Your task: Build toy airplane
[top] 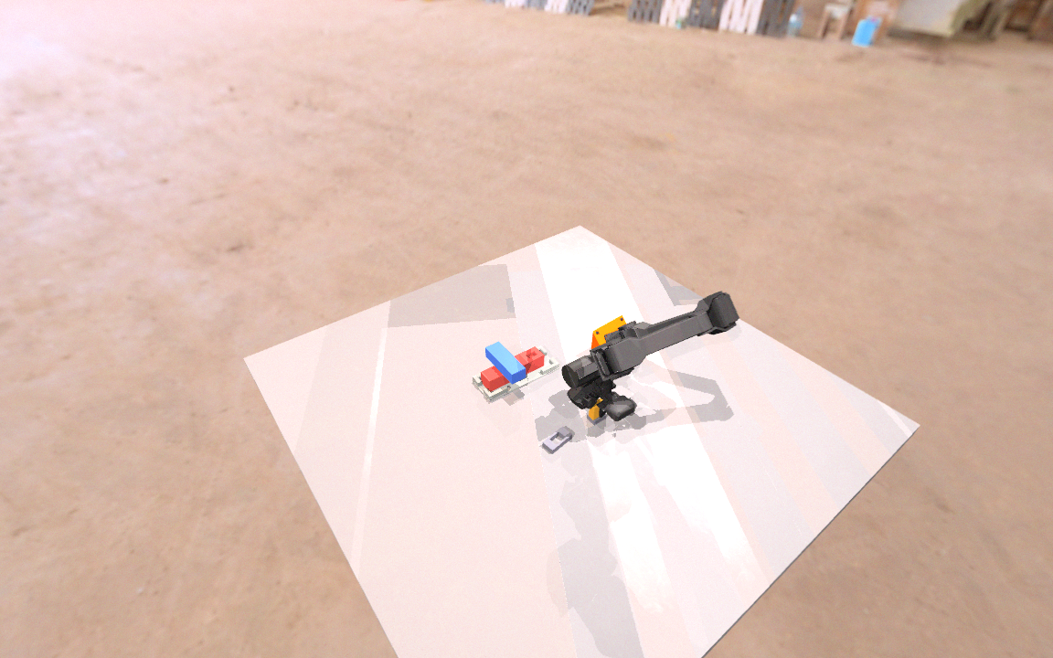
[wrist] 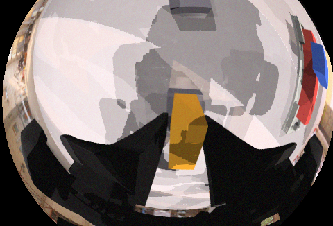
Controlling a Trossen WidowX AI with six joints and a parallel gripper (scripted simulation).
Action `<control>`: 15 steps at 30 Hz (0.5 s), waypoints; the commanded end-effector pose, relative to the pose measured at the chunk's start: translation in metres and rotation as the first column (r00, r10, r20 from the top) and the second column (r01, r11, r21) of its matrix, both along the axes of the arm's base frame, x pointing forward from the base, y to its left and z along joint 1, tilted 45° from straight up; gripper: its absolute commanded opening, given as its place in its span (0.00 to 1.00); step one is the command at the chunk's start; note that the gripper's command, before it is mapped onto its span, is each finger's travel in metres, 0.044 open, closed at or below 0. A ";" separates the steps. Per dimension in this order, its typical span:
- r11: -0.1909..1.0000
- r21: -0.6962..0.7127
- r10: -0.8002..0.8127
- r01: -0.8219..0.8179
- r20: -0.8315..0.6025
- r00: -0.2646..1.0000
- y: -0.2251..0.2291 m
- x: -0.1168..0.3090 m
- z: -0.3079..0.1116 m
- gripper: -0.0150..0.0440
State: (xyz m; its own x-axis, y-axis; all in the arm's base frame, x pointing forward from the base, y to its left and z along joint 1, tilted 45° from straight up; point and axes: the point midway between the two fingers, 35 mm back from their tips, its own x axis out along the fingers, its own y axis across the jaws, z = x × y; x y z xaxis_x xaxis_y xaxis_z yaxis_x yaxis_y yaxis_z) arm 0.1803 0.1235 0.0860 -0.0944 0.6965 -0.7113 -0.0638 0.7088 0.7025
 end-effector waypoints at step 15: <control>0.998 -0.034 0.049 -0.048 0.029 0.998 -0.004 0.002 0.008 0.25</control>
State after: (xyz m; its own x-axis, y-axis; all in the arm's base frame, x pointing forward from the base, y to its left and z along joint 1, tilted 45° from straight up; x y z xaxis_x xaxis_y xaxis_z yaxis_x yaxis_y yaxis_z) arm 0.1804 0.1224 0.0905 -0.1053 0.6818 -0.7239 -0.0937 0.7179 0.6898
